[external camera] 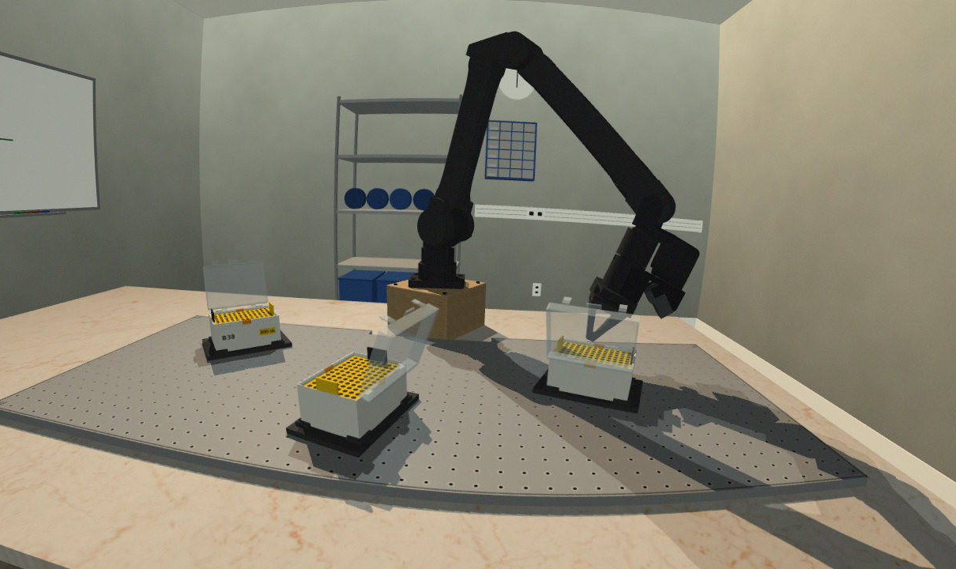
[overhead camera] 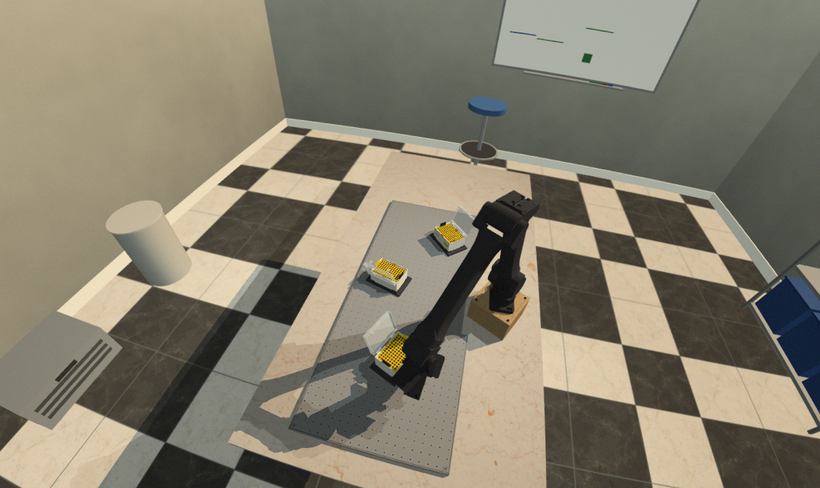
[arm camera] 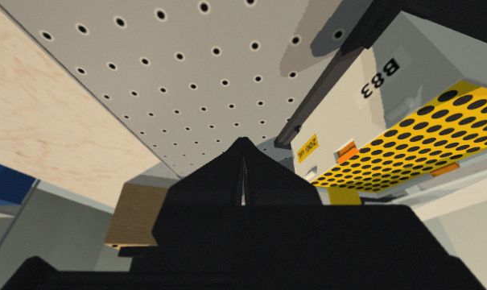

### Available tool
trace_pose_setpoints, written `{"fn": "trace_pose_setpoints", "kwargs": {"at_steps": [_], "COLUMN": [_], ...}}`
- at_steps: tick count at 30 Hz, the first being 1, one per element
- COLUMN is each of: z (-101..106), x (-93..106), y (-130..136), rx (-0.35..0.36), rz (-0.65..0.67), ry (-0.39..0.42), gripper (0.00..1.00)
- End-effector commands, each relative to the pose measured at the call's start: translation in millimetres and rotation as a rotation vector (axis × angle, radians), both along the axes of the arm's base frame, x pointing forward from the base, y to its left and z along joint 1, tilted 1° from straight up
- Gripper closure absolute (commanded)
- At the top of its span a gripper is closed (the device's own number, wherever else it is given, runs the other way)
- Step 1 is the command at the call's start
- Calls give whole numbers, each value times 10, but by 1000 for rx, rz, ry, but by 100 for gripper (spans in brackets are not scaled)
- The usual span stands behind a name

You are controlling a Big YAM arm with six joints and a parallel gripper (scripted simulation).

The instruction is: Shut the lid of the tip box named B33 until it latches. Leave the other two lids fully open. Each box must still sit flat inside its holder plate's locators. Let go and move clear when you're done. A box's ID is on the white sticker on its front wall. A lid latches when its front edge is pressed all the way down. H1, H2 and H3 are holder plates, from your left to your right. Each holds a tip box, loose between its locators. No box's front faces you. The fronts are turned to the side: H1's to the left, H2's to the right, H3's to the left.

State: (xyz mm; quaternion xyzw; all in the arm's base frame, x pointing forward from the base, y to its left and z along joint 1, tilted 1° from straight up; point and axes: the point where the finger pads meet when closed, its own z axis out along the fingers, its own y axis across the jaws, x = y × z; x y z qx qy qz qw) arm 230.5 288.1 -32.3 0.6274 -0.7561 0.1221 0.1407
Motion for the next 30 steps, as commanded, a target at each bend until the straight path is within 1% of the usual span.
{"fn": "trace_pose_setpoints", "kwargs": {"at_steps": [1,3,5,20,22,30], "z": [406,511,511,1293,1293,1708], "x": [178,170,170,106,106,85], "y": [212,216,216,237,237,229], "rx": [62,63,63,68,68,70], "rz": [8,8,8,9,9,5], "ry": [-42,-43,-43,-48,-48,-51], "gripper": [100,100,100,100,100,100]}}
